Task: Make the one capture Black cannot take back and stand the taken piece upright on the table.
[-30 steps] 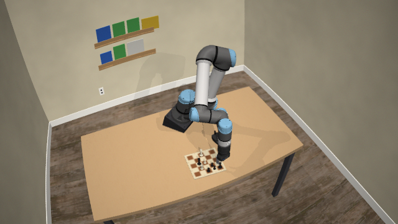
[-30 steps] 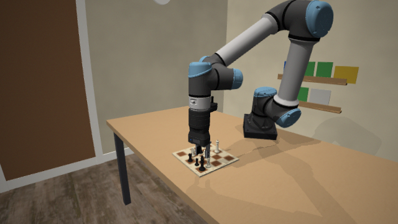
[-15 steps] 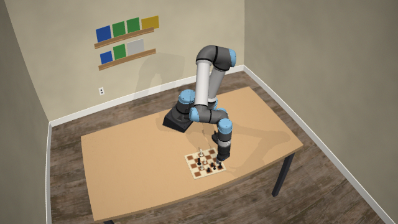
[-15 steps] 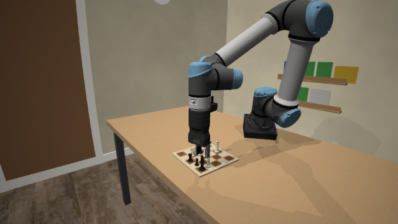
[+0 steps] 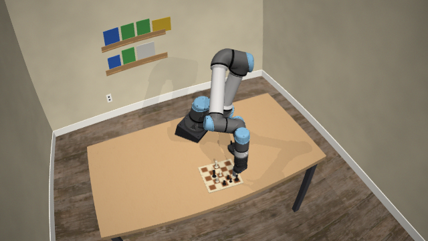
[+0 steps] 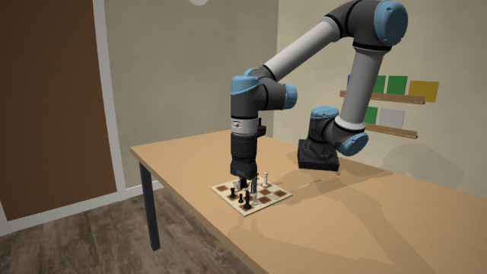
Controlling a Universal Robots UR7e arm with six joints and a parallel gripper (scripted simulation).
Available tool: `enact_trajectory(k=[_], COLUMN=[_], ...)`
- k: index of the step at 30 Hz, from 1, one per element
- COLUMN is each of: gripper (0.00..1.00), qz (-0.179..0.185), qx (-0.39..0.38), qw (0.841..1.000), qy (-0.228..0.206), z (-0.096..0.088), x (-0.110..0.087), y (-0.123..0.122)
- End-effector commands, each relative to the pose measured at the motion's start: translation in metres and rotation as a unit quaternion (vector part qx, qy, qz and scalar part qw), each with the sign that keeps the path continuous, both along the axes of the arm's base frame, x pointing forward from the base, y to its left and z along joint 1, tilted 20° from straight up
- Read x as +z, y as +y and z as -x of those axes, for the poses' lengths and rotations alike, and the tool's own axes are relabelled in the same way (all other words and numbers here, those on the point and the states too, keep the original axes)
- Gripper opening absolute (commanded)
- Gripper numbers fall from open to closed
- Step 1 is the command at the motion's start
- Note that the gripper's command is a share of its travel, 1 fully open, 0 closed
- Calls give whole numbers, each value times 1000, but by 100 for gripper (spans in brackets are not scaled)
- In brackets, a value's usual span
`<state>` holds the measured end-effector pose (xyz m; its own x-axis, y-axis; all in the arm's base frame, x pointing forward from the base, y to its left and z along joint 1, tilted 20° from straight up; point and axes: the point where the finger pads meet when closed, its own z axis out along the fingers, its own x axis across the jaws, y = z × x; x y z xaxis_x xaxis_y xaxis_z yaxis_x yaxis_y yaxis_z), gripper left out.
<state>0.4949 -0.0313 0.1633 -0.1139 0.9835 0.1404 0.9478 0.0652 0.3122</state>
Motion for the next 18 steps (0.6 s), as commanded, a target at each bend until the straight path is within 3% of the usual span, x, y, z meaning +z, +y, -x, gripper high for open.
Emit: enact_trajectory(k=[1,18], gripper=[79,79], qz=[0,0], qx=[0,0], qw=[1000,1000], qy=[-1,-1], z=[-1,-10], x=[-1,-29], y=[0,5])
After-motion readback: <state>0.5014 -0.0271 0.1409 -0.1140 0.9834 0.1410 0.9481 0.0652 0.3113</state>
